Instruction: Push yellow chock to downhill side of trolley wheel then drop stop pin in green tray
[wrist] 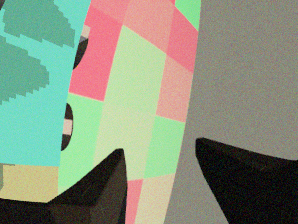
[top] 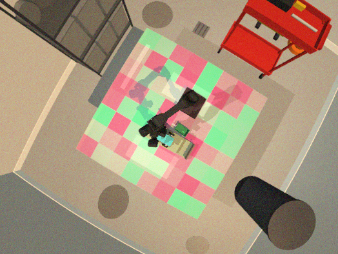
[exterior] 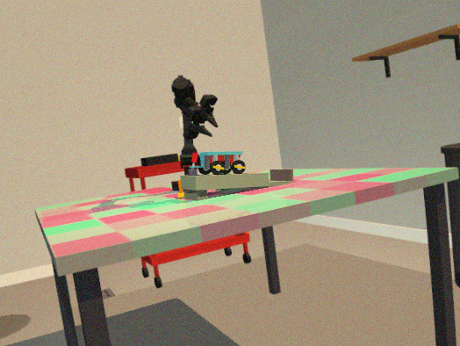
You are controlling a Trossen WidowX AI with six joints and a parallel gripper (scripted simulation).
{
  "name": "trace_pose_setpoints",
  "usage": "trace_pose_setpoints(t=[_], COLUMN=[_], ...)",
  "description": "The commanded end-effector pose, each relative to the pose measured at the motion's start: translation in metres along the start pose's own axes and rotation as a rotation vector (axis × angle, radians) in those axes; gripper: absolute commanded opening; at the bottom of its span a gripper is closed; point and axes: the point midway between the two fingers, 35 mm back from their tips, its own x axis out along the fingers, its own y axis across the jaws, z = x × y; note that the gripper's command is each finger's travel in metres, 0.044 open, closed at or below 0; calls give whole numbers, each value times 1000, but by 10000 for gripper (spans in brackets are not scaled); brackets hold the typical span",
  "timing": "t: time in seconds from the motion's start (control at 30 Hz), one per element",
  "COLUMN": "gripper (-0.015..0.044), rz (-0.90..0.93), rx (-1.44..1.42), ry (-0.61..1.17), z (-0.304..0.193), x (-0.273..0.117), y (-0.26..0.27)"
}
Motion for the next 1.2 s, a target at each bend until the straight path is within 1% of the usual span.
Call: trace_pose_setpoints(t=[0.0,0.1,0.23,0.33,0.67,1.17], gripper=[190,190,190,190,190,190], rz=[212,368,596,717,725,725], rx=[293,490,718,822,828,828], ry=[137,225,314,357,360,360], z=[-12,-11,7,20,21,21], x=[-19,-36,-58,-72,-73,-41], y=[69,119,183,212,214,246])
